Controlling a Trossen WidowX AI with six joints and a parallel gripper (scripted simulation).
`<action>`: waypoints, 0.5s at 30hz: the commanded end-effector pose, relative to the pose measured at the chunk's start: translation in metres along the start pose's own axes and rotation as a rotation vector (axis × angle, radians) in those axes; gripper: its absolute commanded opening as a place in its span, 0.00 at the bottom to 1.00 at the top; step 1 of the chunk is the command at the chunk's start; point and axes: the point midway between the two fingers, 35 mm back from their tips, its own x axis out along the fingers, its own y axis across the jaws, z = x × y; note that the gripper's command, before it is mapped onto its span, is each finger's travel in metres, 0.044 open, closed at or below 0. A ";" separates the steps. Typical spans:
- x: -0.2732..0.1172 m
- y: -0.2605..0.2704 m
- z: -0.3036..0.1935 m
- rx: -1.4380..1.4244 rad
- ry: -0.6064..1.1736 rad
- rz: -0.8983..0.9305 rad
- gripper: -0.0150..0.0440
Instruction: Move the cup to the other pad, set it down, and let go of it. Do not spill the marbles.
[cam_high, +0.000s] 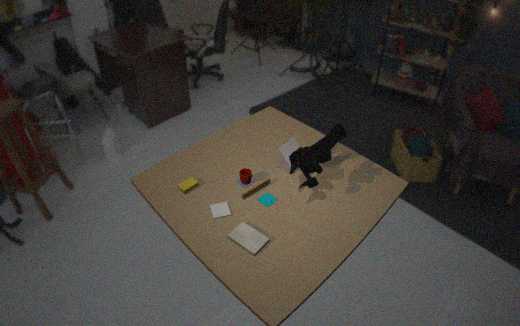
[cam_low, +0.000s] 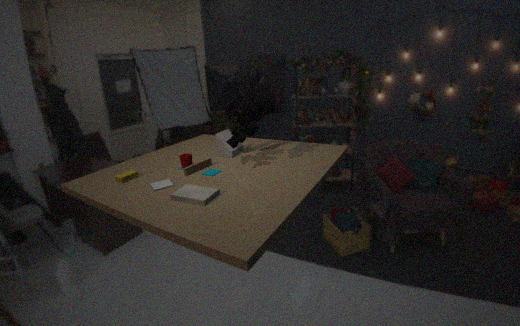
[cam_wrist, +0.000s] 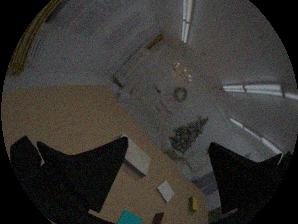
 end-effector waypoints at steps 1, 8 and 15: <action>0.002 -0.001 -0.002 -0.009 0.012 -0.003 0.89; 0.041 -0.057 -0.096 -0.282 0.464 -0.037 0.58; 0.037 -0.107 -0.195 -0.371 0.900 0.137 0.50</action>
